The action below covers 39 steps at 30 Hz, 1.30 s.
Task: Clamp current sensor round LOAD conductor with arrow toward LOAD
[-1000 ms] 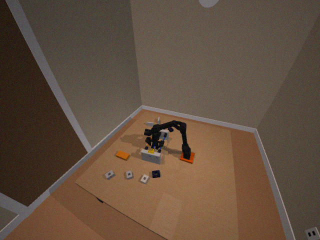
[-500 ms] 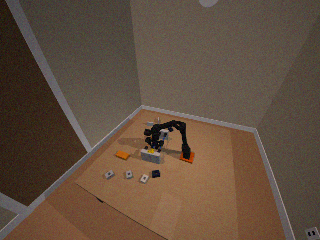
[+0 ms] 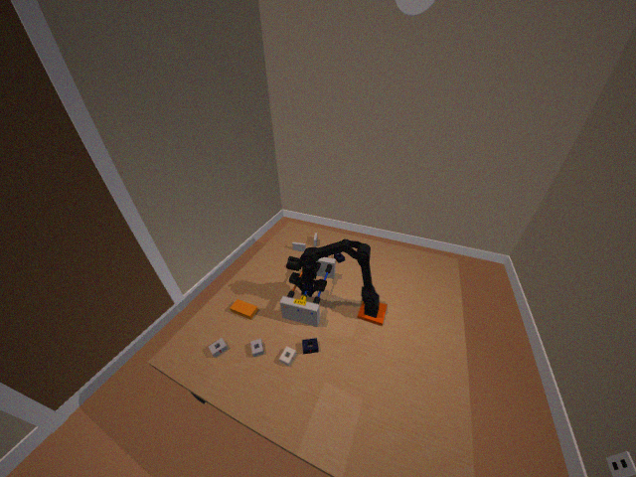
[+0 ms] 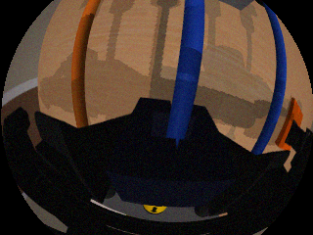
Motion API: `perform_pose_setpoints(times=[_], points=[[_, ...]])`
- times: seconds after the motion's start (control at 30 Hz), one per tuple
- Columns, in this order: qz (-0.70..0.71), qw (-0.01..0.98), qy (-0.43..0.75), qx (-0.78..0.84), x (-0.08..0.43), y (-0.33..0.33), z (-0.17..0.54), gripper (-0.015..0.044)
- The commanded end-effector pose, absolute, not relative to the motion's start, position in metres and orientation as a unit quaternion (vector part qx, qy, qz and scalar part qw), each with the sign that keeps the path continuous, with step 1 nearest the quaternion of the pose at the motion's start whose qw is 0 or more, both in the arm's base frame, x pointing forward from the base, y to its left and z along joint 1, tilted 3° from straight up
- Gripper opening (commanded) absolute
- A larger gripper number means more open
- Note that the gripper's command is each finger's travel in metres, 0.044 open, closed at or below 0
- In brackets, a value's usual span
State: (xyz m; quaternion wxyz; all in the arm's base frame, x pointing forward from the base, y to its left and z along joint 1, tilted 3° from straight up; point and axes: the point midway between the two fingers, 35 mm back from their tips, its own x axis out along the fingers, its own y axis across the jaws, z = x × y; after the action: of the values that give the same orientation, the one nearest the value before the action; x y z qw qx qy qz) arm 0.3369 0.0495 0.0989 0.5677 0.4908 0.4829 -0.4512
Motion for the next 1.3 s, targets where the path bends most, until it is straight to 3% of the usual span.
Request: perform_pose_setpoints(times=[0.0, 0.17, 0.43, 0.9, 1.27], points=[[-0.45, 0.568, 0.482, 0.491, 0.3373, 0.0496, 0.0993, 0.0247], [-0.45, 0.568, 0.482, 0.491, 0.3373, 0.0496, 0.0993, 0.0213], [-0.407, 0.599, 0.449, 0.524, 0.3372, 0.0498, 0.104, 0.0003], [-0.407, 0.597, 0.448, 0.527, 0.3377, 0.0504, 0.103, 0.0], [-0.407, 0.597, 0.448, 0.527, 0.3377, 0.0504, 0.103, 0.0289]])
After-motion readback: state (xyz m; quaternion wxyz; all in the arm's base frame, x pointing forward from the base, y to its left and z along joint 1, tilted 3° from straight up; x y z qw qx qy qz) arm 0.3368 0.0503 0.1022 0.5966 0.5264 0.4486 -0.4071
